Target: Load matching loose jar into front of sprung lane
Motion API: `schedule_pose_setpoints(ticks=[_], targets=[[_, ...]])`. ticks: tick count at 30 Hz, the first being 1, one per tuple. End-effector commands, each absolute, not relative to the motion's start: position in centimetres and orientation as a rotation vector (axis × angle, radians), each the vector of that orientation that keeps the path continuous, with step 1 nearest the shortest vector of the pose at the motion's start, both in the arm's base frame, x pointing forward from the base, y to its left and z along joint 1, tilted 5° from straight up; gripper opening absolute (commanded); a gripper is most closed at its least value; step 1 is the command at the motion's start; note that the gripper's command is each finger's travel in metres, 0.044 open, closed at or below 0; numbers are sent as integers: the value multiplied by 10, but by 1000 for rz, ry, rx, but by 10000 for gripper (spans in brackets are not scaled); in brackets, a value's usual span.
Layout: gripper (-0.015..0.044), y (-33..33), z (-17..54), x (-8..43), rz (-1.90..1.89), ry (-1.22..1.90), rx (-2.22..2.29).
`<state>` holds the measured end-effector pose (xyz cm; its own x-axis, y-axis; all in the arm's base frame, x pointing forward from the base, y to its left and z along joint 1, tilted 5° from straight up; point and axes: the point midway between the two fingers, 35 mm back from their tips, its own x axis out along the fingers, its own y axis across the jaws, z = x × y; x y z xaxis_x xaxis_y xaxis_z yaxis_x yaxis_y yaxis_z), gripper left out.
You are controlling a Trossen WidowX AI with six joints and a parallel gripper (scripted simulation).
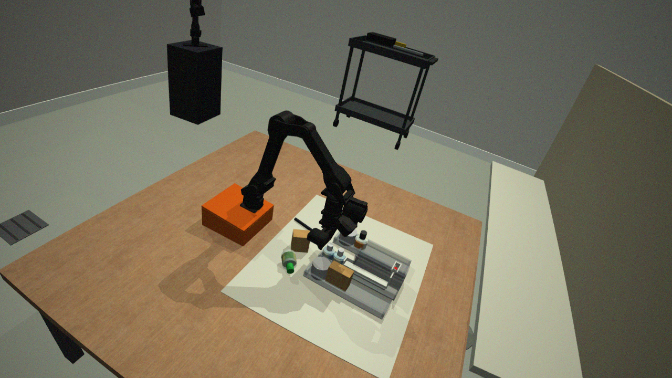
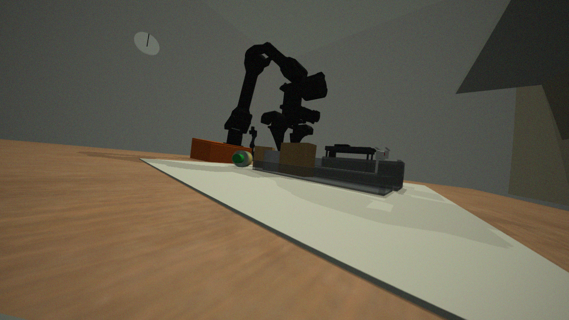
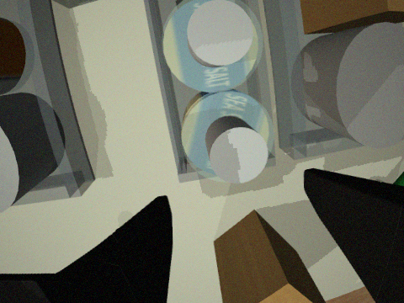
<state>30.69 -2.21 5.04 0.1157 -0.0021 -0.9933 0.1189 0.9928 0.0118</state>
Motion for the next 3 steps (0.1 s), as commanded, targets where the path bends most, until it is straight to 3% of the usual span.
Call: schedule_pose_setpoints(ticks=[1, 3], targets=[[296, -20, 48, 291, -89, 1457, 97], [296, -19, 47, 285, -89, 1457, 97]])
